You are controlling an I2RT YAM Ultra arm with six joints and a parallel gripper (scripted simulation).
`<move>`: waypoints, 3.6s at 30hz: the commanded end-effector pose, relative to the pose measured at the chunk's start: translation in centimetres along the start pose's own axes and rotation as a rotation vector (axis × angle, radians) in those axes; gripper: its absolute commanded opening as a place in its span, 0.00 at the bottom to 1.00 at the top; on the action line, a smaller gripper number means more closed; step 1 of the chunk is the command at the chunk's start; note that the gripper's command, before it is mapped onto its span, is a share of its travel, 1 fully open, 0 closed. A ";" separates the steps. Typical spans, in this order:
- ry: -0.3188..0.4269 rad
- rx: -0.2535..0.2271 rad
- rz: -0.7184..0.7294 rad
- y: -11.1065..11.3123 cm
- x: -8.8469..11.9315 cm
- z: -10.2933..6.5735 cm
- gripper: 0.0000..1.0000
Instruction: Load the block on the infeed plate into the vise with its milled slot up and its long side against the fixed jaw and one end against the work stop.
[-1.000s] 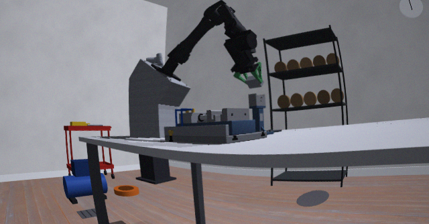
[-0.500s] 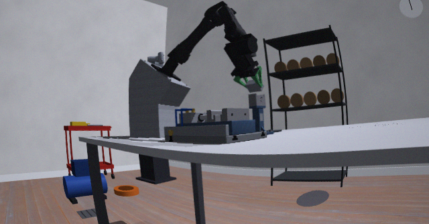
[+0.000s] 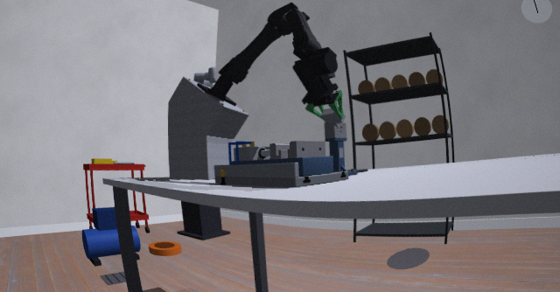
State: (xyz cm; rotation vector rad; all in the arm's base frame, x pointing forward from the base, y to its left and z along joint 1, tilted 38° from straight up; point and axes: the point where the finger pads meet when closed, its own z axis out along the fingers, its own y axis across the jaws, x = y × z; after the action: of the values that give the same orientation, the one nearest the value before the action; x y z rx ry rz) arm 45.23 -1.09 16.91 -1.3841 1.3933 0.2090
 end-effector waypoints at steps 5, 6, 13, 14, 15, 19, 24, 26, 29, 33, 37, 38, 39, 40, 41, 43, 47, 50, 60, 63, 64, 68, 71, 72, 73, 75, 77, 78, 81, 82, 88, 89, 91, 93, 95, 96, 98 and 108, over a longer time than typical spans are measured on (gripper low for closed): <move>-0.035 0.007 0.006 -0.1 0.1 0.6 0.00; -0.036 0.005 0.005 -0.1 0.1 0.8 0.00; -0.030 0.019 -0.003 -0.4 0.2 0.5 0.00; -0.032 0.012 0.009 -0.1 0.6 0.8 0.00; -0.033 0.007 0.013 0.1 0.8 1.0 0.00; -0.038 0.009 -0.009 -0.2 0.0 1.2 0.00; -0.033 0.006 0.014 0.1 1.2 1.5 0.00; -0.034 0.014 -0.007 -0.3 0.4 1.3 0.00; -0.035 0.015 -0.011 -0.3 0.3 1.3 0.00; -0.036 0.005 0.006 0.0 1.0 1.8 0.00; -0.035 0.008 0.003 -0.1 0.8 1.6 0.00; -0.033 0.012 0.001 -0.2 0.9 1.5 0.00; -0.032 0.013 0.002 -0.2 1.0 1.5 0.00; -0.033 0.012 0.004 -0.1 1.1 1.5 0.00; -0.033 0.010 0.009 -0.1 1.1 1.6 0.00; -0.033 0.008 0.012 0.0 1.2 1.6 0.00; -0.033 0.007 0.013 0.0 1.2 1.7 0.00; -0.033 0.007 0.013 0.0 1.2 1.7 0.00; -0.033 0.007 0.013 0.0 1.2 1.7 0.00; -0.033 0.007 0.013 0.0 1.2 1.7 0.00; -0.033 0.007 0.013 0.0 1.2 1.7 0.00; -0.033 0.007 0.013 0.0 1.2 1.7 0.00; -0.033 0.007 0.013 0.0 1.2 1.7 0.00; -0.033 0.007 0.013 0.0 1.2 1.7 0.00; -0.033 0.007 0.013 0.0 1.2 1.7 0.00; -0.033 0.007 0.013 0.0 1.2 1.7 0.00; -0.033 0.007 0.013 0.0 1.2 1.7 0.00; -0.033 0.007 0.013 0.0 1.2 1.7 0.00; -0.033 0.007 0.013 0.0 1.2 1.7 0.00; -0.033 0.007 0.013 0.0 1.2 1.7 0.00; -0.033 0.006 0.013 0.1 1.2 1.7 0.81; -0.033 0.005 0.015 0.1 1.2 1.7 0.81; -0.033 0.005 0.015 0.1 1.2 1.7 0.81; -0.033 0.005 0.015 0.1 1.2 1.7 0.81; -0.033 0.005 0.015 0.1 1.2 1.7 0.81; -0.033 0.005 0.015 0.1 1.2 1.7 0.81; -0.033 0.005 0.015 0.1 1.2 1.7 0.81; -0.033 0.005 0.015 0.1 1.2 1.7 0.81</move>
State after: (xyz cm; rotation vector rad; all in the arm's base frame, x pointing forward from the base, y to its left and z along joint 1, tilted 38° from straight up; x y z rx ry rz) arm 46.67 -0.63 15.36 -1.3758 1.3815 0.2126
